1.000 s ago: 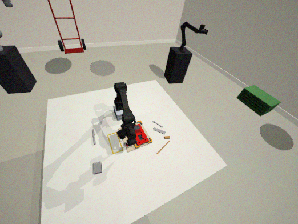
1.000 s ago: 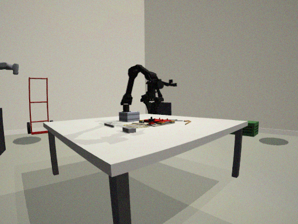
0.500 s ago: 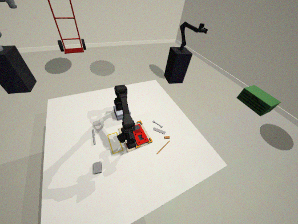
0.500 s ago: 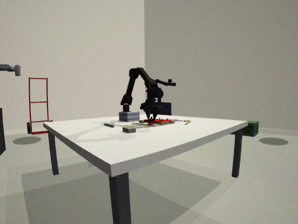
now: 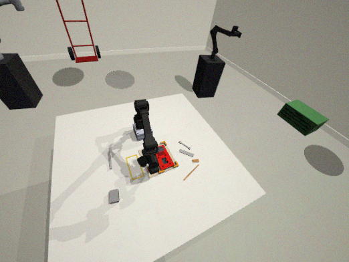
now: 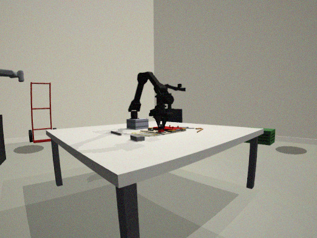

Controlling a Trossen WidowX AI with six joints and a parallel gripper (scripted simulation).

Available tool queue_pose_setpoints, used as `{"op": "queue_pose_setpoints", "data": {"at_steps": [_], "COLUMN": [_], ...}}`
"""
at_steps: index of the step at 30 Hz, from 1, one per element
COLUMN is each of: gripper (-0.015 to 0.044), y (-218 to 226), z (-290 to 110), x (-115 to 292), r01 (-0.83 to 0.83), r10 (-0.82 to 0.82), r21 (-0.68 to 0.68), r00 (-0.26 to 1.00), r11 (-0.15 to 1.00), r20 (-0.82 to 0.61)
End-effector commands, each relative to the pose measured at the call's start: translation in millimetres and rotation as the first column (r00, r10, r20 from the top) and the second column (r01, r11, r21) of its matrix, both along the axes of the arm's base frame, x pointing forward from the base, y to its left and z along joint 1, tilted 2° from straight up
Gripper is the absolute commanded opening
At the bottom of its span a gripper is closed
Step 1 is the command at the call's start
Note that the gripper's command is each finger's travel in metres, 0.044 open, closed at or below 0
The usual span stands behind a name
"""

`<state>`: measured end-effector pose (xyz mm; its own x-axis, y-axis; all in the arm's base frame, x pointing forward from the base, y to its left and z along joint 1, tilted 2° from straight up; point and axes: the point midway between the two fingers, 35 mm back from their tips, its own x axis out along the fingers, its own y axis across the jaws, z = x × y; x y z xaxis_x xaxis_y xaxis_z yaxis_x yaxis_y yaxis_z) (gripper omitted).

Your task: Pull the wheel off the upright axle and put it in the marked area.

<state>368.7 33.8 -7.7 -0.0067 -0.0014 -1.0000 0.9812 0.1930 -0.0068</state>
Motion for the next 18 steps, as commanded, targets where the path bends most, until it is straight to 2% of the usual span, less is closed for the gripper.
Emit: {"op": "queue_pose_setpoints", "data": {"at_steps": [1,18], "gripper": [0.0,0.0], "y": [0.0,0.0], "z": [1.4,7.0], "x": [0.0,0.3], "r01": [0.0,0.001], "r10": [0.0,-0.001], "r21": [0.0,0.001], "r00": [1.0,1.0], "r11": [1.0,1.0], "r20": [0.0,0.0]}}
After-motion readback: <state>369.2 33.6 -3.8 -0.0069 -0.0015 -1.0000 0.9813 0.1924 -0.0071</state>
